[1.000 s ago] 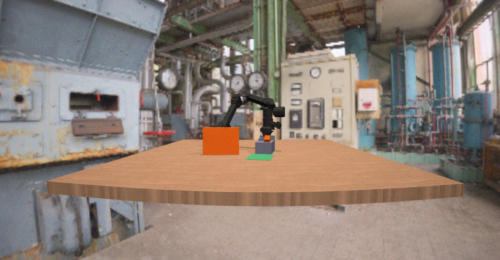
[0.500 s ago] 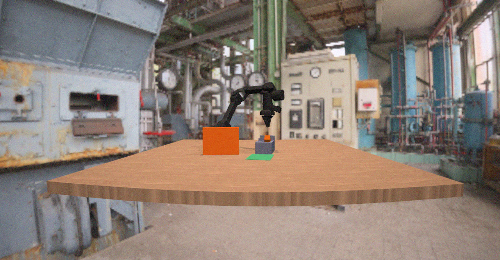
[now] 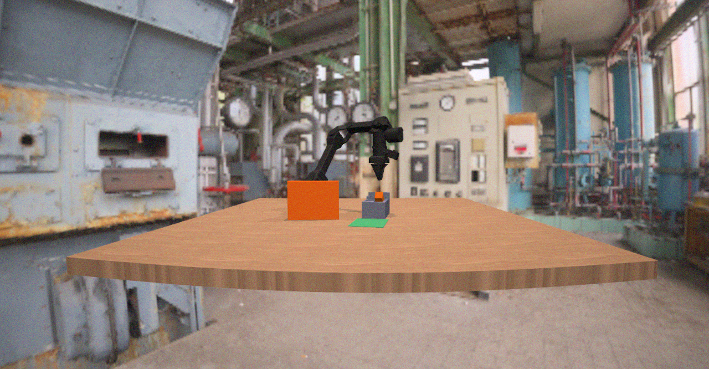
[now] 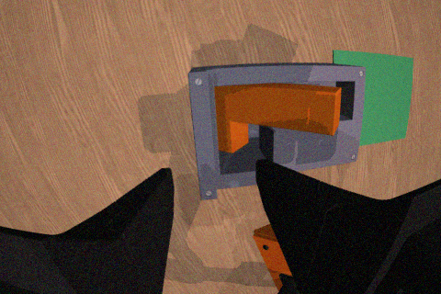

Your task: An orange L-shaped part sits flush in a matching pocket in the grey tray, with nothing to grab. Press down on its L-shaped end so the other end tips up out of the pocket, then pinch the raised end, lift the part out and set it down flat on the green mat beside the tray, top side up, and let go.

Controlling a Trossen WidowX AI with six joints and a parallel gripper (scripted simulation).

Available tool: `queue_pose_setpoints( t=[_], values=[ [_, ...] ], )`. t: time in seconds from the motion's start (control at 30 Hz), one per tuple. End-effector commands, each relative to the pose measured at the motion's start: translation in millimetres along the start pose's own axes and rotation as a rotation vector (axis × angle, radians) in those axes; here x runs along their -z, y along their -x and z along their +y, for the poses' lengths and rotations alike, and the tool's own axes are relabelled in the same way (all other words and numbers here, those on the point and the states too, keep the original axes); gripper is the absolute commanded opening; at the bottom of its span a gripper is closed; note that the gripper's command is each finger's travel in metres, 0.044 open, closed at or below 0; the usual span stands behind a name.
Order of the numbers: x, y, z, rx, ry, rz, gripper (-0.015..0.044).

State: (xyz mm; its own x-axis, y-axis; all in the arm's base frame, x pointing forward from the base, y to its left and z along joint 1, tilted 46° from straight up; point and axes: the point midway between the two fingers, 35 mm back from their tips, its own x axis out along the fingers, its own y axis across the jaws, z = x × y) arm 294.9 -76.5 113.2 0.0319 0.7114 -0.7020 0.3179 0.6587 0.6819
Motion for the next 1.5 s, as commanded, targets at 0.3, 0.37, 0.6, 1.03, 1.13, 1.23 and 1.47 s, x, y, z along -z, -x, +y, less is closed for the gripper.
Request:
queue_pose_setpoints(
  t=[0.3,0.37,0.6,1.03,1.13,1.23,1.47],
  values=[
    [0,0,0,-0.001,-0.005,-0.001,0.0180],
    [0,0,-2,0.000,0.039,0.000,0.0233],
    [-6,2,-26,0.004,0.549,0.002,0.0280],
    [-11,4,-75,-0.002,1.577,0.012,0.0280],
    [-11,4,-75,-0.002,1.577,0.012,0.0280],
    [-11,4,-75,-0.002,1.577,0.012,0.0280],
    [-11,3,-75,-0.002,1.577,0.012,0.0280]
  ],
)
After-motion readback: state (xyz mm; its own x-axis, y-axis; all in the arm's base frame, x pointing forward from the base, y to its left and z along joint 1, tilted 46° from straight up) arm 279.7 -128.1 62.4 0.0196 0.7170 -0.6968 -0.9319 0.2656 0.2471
